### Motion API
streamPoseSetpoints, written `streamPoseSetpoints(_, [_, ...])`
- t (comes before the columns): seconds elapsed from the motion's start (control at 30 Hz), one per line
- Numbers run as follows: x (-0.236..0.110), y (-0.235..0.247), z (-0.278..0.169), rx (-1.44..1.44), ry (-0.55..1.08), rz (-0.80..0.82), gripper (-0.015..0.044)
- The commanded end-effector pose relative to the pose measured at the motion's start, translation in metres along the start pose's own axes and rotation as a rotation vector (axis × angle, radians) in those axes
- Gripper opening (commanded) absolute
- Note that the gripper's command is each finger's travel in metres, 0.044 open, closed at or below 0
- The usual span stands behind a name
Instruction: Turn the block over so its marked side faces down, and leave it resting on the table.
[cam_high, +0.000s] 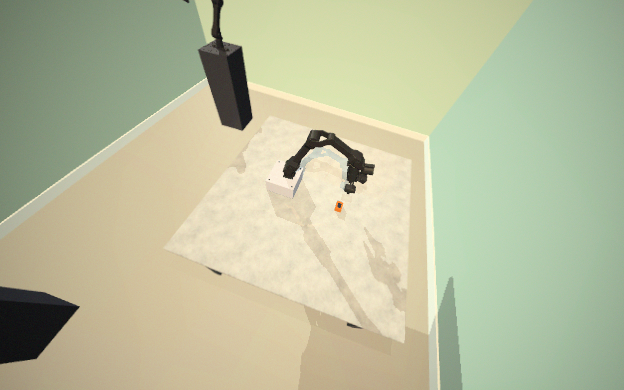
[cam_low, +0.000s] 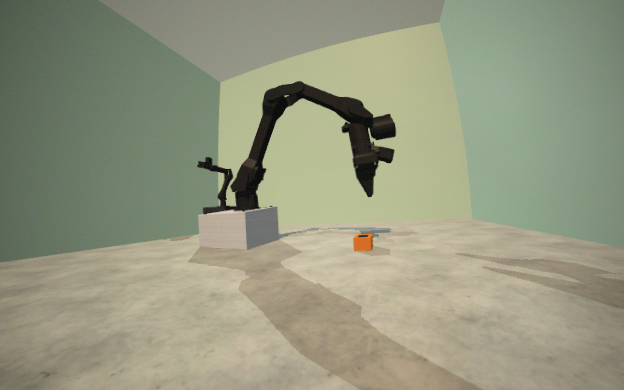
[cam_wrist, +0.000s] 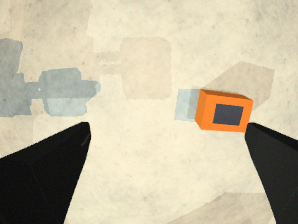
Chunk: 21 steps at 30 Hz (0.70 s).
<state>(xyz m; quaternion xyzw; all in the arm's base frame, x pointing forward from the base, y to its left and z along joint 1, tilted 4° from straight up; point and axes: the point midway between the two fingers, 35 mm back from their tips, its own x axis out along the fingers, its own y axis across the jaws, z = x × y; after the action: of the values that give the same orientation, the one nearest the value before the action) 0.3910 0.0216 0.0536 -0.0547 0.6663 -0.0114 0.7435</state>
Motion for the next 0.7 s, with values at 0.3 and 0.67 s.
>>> streamPoseSetpoints(0.3, [0.056,-0.079,-0.031,0.099,0.104,0.013,0.044])
streamPoseSetpoints(0.67, [0.082,-0.078,-0.03,0.099,0.104,0.013,0.044])
